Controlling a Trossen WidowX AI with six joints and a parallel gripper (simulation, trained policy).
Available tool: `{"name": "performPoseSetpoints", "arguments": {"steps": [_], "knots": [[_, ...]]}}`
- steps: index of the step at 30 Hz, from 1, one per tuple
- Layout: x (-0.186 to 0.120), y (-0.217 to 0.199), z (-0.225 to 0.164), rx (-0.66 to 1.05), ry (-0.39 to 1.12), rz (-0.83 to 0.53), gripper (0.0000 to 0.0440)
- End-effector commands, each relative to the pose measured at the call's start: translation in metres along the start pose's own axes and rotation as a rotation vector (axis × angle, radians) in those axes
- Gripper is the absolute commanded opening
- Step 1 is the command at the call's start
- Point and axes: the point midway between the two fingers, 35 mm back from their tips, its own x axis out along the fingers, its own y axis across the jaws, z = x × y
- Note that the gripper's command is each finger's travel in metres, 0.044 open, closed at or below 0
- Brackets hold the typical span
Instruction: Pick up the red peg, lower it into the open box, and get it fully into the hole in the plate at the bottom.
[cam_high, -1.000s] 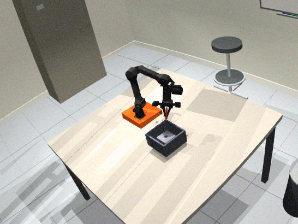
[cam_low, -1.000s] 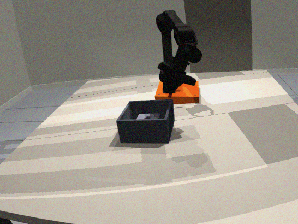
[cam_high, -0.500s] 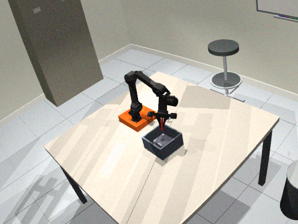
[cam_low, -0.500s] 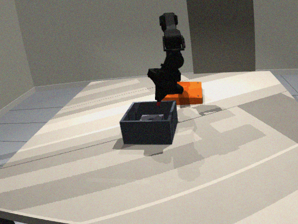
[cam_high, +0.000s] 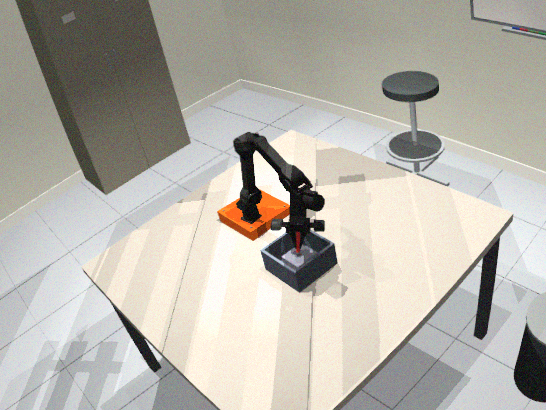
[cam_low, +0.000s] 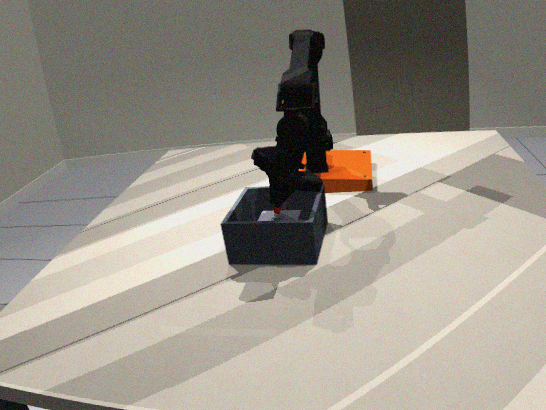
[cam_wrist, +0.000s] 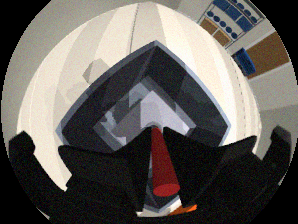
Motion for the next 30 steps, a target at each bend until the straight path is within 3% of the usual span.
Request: {"name": "performPoseSetpoints", "arguments": {"steps": [1, 7, 12, 22, 30], "knots": [[0.013, 0.001, -0.003, -0.039, 0.033, 0.006, 0.0014], [0.031, 0.002, -0.005, -0.077, 0.085, 0.012, 0.0152], [0.031, 0.004, 0.007, -0.121, 0.083, 0.026, 0.0175], [0.022, 0.028, 0.027, -0.133, 0.125, 0.092, 0.0437], [0.005, 0.054, 0.046, -0.153, 0.143, 0.176, 0.0440]]}}
